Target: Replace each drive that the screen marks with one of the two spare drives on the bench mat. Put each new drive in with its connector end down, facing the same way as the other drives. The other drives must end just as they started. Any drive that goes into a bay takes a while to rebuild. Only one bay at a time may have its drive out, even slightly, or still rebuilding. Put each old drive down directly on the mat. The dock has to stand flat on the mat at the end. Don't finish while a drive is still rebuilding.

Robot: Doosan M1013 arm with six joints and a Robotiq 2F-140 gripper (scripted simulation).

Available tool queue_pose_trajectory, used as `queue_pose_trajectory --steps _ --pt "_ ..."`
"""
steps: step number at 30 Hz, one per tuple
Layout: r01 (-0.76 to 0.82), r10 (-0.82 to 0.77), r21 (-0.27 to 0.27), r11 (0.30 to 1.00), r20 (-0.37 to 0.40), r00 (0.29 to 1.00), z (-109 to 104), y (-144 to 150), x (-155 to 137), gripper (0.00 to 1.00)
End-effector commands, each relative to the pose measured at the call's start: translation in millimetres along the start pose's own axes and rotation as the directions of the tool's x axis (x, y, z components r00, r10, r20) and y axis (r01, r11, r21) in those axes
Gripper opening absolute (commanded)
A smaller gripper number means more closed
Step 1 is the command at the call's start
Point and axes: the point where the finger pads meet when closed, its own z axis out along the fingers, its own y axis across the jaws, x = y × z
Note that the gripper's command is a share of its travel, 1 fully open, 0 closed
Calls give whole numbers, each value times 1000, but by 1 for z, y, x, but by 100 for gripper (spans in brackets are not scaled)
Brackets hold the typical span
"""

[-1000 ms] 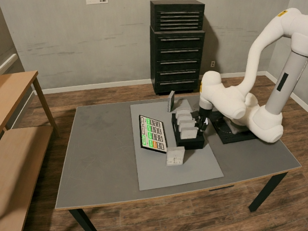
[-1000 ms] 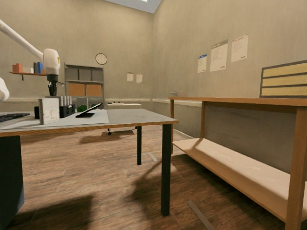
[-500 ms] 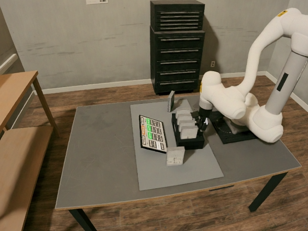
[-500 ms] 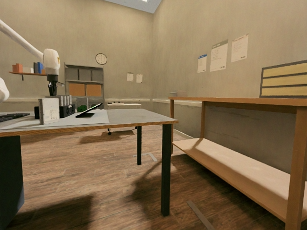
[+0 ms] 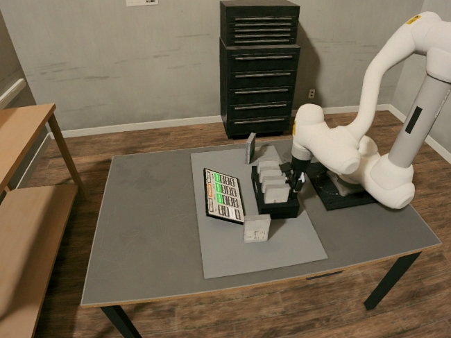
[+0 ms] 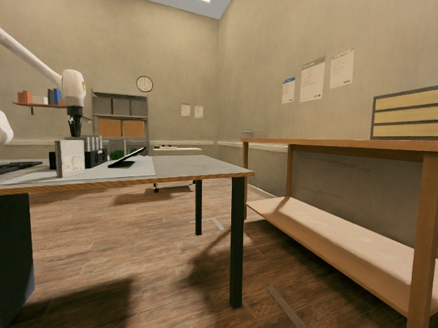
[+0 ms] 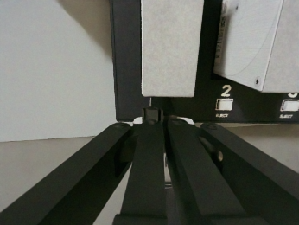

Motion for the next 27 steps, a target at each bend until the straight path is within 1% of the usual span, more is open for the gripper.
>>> queue_pose_trajectory --steps 1,18,25,27 --pt "0 0 1 1000 -1 1000 -2 0 0 10" --pt "0 0 1 1000 -1 1000 -6 0 0 10" --pt "0 0 1 1000 -1 1000 -17 0 0 10" --pt "0 0 1 1000 -1 1000 -17 0 0 10"
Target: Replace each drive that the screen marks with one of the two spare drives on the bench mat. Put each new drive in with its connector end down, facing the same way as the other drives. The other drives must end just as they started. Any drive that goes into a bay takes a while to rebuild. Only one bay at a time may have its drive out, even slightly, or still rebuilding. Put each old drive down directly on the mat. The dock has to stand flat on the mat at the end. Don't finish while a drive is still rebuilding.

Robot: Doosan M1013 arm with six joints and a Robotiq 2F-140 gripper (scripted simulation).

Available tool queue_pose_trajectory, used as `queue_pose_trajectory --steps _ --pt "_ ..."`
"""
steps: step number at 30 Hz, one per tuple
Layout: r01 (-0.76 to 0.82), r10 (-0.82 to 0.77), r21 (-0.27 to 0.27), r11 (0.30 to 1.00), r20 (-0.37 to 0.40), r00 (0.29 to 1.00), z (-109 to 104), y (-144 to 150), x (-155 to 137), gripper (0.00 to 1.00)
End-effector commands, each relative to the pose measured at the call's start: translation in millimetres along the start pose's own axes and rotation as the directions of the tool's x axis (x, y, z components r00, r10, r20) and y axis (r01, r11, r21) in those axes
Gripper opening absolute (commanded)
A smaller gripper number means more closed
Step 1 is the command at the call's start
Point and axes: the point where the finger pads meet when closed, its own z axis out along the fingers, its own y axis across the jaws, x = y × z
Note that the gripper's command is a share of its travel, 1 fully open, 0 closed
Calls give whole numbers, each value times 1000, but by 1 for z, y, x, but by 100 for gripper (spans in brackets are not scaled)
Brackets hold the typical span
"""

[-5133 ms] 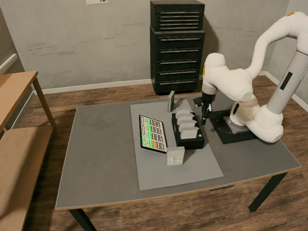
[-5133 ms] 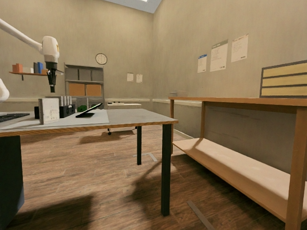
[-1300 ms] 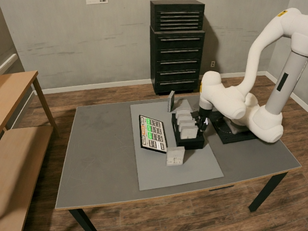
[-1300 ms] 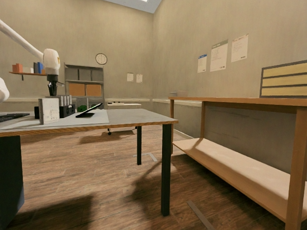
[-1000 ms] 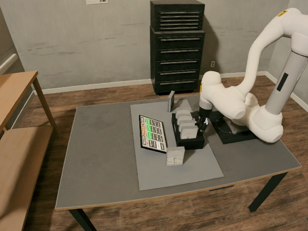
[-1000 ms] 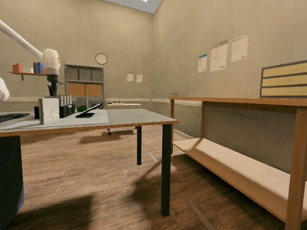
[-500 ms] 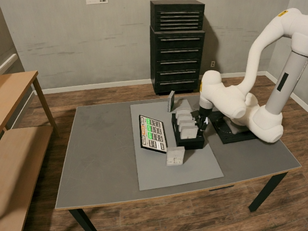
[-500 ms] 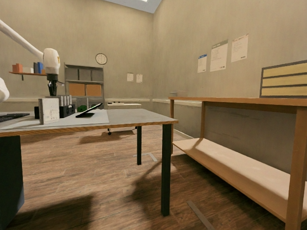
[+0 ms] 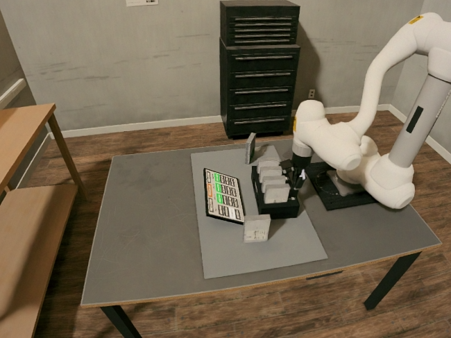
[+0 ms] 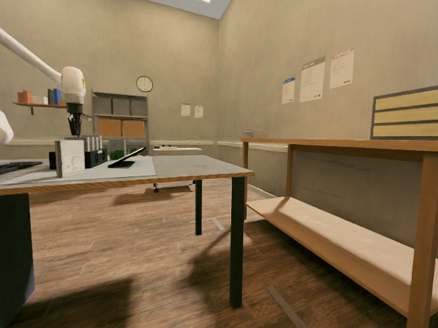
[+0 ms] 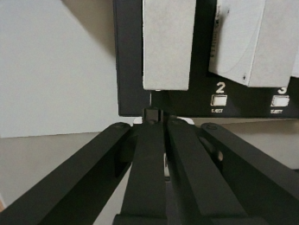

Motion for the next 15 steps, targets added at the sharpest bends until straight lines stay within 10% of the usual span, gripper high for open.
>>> queue_pose_trajectory --steps 1,15 --pt "0 0 0 1000 0 1000 -4 0 0 10" --pt "0 0 0 1000 0 1000 -59 0 0 10"
